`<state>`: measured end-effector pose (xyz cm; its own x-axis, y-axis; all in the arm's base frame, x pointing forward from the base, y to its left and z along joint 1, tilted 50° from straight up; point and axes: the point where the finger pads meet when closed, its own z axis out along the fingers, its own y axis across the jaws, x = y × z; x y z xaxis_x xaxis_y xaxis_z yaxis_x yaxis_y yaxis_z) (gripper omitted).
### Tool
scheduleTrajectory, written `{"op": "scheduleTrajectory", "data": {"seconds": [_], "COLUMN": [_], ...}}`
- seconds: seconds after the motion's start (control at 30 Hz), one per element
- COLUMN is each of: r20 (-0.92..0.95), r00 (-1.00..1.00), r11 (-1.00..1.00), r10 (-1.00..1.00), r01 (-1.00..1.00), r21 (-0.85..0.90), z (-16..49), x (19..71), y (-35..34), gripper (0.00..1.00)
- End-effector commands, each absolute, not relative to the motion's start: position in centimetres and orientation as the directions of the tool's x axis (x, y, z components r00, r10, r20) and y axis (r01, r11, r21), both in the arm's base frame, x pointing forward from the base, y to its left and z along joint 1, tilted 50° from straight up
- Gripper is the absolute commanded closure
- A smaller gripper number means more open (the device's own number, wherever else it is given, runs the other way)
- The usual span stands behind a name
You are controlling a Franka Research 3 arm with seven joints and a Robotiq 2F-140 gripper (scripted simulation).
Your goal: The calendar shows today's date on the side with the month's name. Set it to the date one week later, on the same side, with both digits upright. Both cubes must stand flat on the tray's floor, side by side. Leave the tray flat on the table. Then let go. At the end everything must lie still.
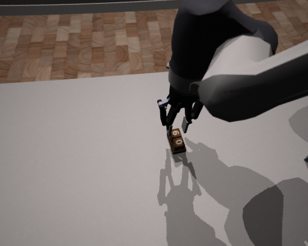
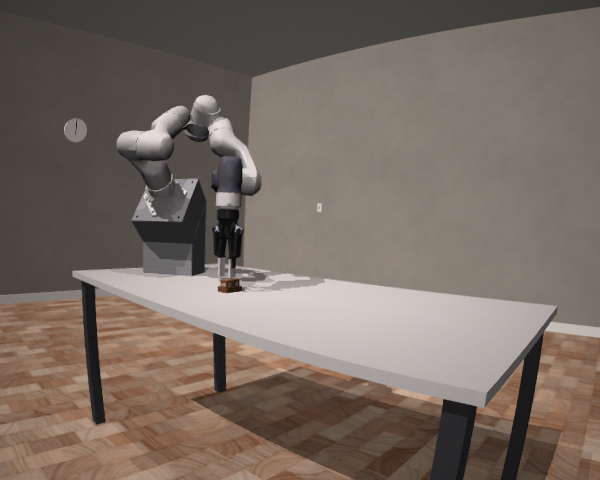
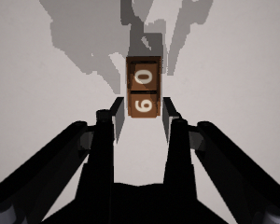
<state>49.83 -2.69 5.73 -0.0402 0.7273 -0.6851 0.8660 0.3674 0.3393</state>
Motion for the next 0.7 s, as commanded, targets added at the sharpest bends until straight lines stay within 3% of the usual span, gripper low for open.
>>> {"op": "scheduleTrajectory", "data": {"seconds": [0.0,0.67], "r20": [-0.689,-0.689], "r00": [-0.046,-0.046], "r11": [0.373,0.373], "r10": [0.724,0.724], "r01": [0.865,0.865], "r21": [0.335,0.335], "z": [5.6,3.9], "x": [49.9,51.3], "y": [-2.8,-4.3], "gripper": [0.71,0.71]}}
